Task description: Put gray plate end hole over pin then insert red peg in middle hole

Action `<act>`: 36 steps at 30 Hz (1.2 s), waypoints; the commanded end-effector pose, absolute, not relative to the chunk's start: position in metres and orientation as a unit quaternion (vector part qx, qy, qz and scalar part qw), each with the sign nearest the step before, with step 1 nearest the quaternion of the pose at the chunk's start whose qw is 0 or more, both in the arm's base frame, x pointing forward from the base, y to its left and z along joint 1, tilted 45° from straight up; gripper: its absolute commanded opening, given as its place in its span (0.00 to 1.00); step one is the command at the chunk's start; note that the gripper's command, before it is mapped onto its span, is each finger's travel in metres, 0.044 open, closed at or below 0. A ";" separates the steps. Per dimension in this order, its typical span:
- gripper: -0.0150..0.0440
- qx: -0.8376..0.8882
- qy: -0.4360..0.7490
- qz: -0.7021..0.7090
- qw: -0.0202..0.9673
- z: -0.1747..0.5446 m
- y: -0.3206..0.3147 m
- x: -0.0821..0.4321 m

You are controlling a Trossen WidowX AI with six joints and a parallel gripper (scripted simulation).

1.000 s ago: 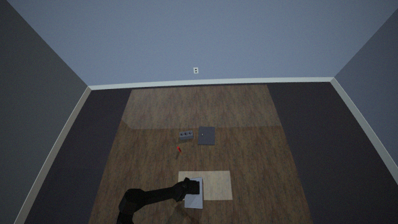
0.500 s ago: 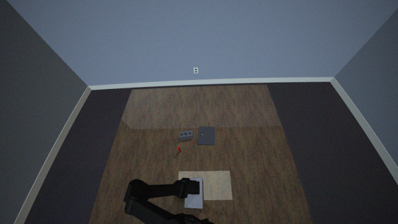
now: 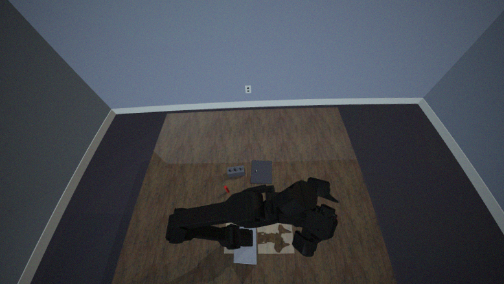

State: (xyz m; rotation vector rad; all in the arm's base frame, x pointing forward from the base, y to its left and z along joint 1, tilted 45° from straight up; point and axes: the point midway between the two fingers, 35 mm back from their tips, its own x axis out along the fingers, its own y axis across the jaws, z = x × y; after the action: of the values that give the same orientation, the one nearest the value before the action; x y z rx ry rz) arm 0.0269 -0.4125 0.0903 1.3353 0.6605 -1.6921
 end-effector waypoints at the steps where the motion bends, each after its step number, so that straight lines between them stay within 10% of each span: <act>1: 1.00 0.568 0.302 -0.611 0.461 0.088 -0.393 0.099; 18: 1.00 0.644 0.506 -0.349 0.456 0.094 -0.199 0.310; 36: 1.00 0.635 0.665 -0.222 0.324 0.123 -0.010 0.353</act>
State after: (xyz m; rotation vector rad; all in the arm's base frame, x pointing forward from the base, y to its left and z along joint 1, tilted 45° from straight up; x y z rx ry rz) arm 0.3510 -0.0137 0.1187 1.6432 1.7352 -0.5882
